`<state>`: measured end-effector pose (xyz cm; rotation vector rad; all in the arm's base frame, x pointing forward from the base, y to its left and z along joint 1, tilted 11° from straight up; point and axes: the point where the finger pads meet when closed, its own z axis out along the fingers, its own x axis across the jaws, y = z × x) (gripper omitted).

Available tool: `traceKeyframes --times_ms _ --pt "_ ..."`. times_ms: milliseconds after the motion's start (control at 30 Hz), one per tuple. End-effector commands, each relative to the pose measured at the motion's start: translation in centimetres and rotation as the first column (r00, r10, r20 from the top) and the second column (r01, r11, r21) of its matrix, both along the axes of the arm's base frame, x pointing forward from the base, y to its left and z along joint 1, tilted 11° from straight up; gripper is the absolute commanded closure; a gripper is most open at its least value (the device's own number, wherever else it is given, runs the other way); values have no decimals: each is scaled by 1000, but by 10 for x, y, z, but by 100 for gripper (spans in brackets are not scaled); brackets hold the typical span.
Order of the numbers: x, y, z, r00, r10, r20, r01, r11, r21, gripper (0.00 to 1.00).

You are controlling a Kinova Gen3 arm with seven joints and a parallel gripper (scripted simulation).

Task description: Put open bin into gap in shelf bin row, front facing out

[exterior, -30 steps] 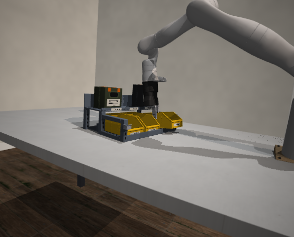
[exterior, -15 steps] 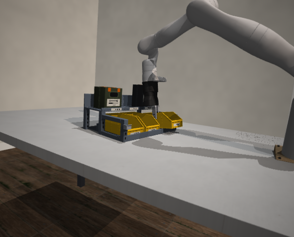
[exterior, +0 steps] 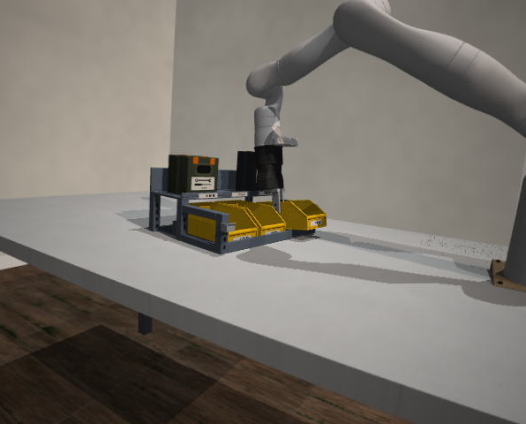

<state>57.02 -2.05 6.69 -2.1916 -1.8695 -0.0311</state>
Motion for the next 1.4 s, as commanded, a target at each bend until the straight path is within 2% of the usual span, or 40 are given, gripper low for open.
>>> traceKeyframes --times_ms 0,800,1367 --pt "1 0 1 1000 0 3 0 1000 0 68" --pt "1 -1 2 1000 0 3 0 1000 0 68" --pt "1 -2 12 1000 0 3 0 1000 0 68"
